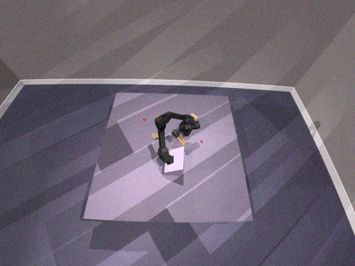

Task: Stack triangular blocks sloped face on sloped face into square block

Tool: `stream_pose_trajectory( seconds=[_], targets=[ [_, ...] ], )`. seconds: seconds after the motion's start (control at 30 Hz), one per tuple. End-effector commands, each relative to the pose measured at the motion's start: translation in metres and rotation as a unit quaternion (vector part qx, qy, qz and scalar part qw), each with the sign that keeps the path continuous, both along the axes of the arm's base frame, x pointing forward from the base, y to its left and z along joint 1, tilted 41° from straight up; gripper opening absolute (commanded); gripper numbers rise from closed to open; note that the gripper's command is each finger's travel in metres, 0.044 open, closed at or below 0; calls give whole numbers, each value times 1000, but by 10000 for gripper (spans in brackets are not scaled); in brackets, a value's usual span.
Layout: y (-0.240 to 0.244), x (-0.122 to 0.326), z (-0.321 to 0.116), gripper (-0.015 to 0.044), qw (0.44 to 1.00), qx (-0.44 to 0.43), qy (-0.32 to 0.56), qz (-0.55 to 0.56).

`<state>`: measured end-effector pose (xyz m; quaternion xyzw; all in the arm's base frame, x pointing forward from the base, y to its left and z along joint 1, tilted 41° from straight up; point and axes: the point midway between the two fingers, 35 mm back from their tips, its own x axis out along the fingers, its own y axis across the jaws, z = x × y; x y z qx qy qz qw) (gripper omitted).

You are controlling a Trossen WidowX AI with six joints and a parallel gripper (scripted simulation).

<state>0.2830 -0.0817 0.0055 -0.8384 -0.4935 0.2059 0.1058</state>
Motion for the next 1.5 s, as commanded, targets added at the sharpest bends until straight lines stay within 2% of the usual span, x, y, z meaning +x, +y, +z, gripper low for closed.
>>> stream_pose_trajectory(
  seconds=[0.0, 0.13, 0.43, 0.7, 1.2, 1.47],
  targets=[
    [-9, -1, 13, 440, 1000, -5, -7, 4],
    [-12, -4, 1, 440, 1000, -3, -7, -4],
    [-39, -67, -91, 440, 999, 25, -31, -17],
    [-36, -65, -94, 440, 999, 25, -31, -17],
    [49, -19, -108, 440, 999, 31, -34, -17],
    [50, -20, -108, 440, 999, 31, -34, -17]
  ],
)
